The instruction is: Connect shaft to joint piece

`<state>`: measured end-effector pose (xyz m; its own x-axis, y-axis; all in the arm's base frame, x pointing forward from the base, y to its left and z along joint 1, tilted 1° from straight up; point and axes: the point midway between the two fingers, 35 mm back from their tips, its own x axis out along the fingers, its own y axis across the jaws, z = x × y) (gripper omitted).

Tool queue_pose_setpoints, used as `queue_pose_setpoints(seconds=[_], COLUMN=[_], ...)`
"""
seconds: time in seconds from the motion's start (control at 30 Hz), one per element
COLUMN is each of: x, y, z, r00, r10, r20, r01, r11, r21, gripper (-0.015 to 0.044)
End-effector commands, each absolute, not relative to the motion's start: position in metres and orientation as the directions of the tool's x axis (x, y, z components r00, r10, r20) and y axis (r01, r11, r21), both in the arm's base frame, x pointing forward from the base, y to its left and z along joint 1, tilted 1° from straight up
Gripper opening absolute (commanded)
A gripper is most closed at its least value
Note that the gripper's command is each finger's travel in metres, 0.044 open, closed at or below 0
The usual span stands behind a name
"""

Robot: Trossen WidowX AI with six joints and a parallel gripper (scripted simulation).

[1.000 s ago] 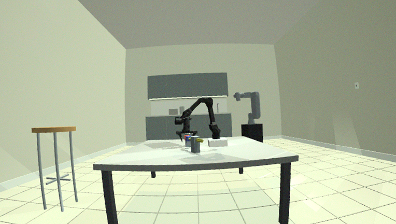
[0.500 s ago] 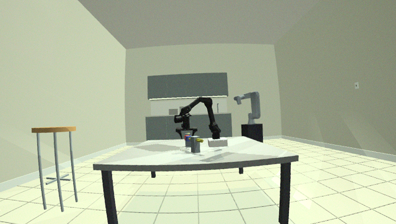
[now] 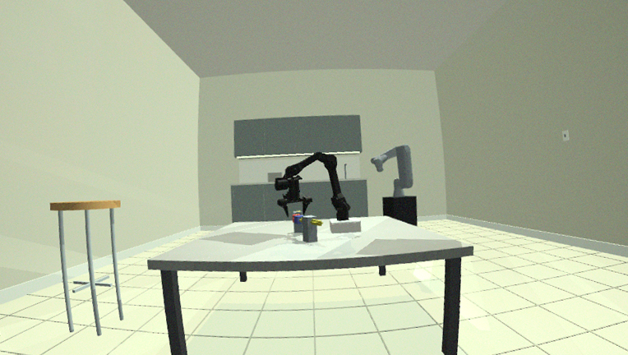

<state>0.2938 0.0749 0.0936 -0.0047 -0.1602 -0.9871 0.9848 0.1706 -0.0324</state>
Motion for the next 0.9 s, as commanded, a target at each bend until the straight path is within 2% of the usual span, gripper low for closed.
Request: queue_pose_setpoints(seconds=[0.0,0.4,0.87], x=[0.296,0.295,0.289], y=[0.075,0.073,0.069], z=[0.109,0.146,0.188], r00=[0.009,0.017,0.029], r10=[-0.135,-0.081,-0.02], r20=[-0.991,-0.997,-0.999], r01=[0.955,0.759,0.373], r11=[0.296,0.65,0.928], r21=[-0.032,-0.04,-0.008], gripper=[0.044,0.044,0.044])
